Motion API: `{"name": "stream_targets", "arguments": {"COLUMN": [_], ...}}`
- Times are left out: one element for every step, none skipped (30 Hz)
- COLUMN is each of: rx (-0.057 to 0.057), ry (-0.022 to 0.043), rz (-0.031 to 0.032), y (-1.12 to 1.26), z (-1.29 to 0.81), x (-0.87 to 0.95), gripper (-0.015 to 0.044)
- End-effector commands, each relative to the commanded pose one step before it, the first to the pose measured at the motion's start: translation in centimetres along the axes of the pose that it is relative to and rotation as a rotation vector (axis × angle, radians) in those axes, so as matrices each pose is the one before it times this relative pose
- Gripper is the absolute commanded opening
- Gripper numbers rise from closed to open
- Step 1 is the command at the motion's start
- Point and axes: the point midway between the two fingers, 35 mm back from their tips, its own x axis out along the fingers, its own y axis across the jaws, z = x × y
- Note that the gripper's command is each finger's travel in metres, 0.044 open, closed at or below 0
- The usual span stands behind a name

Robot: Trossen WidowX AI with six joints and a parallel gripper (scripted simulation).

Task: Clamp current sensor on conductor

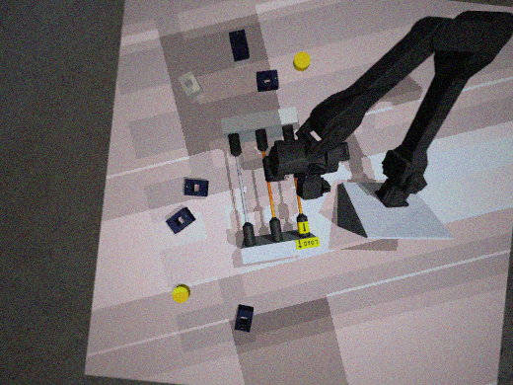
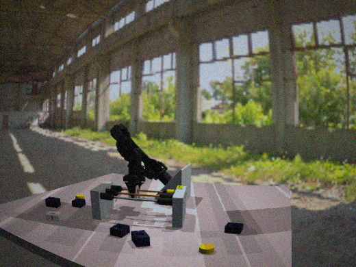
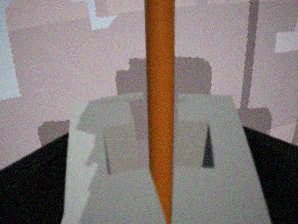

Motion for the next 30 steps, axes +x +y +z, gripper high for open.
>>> {"name": "stream_targets", "arguments": {"rx": [0.0019,-0.0001,0.0000,0.0000,0.0000,0.0000,0.0000,0.0000,0.0000,0.0000,-0.0001,0.0000,0.0000,0.0000,0.0000,0.0000,0.0000,0.0000,0.0000,0.0000,0.0000,0.0000,0.0000,0.0000,0.0000,0.0000,0.0000,0.0000,0.0000,0.0000], "ry": [0.01179,0.00015,0.00000,0.00000,0.00000,0.00000,0.00000,0.00000,0.00000,0.00000,0.00122,0.00000,0.00000,0.00000,0.00000,0.00000,0.00000,0.00000,0.00000,0.00000,0.00000,0.00000,0.00000,0.00000,0.00000,0.00000,0.00000,0.00000,0.00000,0.00000], "rz": [-0.05801,-0.00260,0.00000,0.00000,0.00000,0.00000,0.00000,0.00000,0.00000,0.00000,0.01624,0.00000,0.00000,0.00000,0.00000,0.00000,0.00000,0.00000,0.00000,0.00000,0.00000,0.00000,0.00000,0.00000,0.00000,0.00000,0.00000,0.00000,0.00000,0.00000], "y": [-0.270,-0.005,0.000,0.000,0.000,0.000,0.000,0.000,0.000,0.000,0.250,0.000,0.000,0.000,0.000,0.000,0.000,0.000,0.000,0.000,0.000,0.000,0.000,0.000,0.000,0.000,0.000,0.000,0.000,0.000], "z": [-0.330,0.000,0.000,0.000,0.000,0.000,0.000,0.000,0.000,0.000,-0.003,0.000,0.000,0.000,0.000,0.000,0.000,0.000,0.000,0.000,0.000,0.000,0.000,0.000,0.000,0.000,0.000,0.000,0.000,0.000], "x": [-0.726,-0.023,0.000,0.000,0.000,0.000,0.000,0.000,0.000,0.000,0.252,0.000,0.000,0.000,0.000,0.000,0.000,0.000,0.000,0.000,0.000,0.000,0.000,0.000,0.000,0.000,0.000,0.000,0.000,0.000], "gripper": [0.0000,0.0000,0.0000,0.0000,0.0000,0.0000,0.0000,0.0000,0.0000,0.0000,0.0000,0.0000,0.0000,0.0000,0.0000,0.0000,0.0000,0.0000,0.0000,0.0000,0.0000,0.0000,0.0000,0.0000,0.0000,0.0000,0.0000,0.0000,0.0000,0.0000]}}
